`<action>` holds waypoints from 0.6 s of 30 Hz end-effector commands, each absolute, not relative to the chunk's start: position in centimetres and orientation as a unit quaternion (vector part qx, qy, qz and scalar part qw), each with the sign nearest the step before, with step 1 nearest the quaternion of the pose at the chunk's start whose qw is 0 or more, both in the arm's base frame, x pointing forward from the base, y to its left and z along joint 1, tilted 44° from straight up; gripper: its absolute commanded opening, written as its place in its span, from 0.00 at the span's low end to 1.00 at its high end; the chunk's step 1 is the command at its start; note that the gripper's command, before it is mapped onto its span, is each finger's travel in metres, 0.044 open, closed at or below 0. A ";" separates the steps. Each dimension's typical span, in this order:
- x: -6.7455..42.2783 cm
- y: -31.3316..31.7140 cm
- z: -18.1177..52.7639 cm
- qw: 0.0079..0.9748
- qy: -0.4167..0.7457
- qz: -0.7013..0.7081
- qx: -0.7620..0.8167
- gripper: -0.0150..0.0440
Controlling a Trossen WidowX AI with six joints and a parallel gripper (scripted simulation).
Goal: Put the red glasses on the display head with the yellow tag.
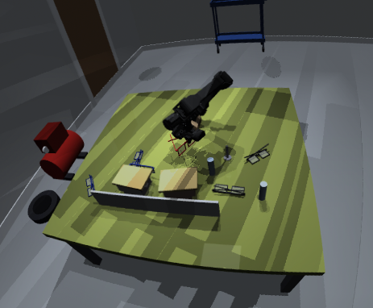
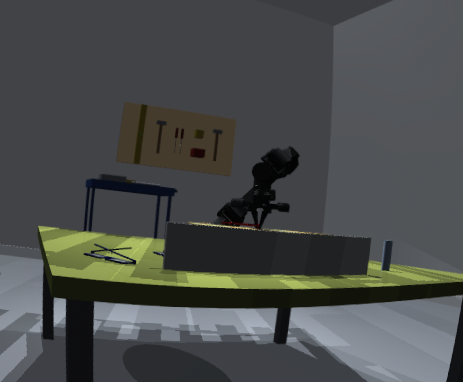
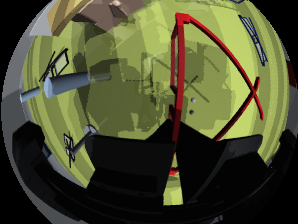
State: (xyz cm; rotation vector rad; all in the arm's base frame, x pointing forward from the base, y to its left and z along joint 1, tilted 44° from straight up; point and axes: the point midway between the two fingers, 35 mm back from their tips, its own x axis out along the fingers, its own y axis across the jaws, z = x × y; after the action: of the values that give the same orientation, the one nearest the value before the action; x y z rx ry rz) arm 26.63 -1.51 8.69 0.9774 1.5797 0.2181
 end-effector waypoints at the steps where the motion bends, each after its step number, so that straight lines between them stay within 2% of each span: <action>1: 26.5 -2.8 10.1 0.594 0.680 0.096 0.418 0.25; 9: 26.6 -3.2 10.8 0.588 0.682 0.086 0.427 0.25; 18: 27.8 -1.8 12.4 0.542 0.687 0.009 0.484 0.25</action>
State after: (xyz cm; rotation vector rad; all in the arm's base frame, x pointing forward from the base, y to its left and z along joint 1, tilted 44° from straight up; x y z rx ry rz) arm 27.41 -2.33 11.77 1.1014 1.6214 0.0739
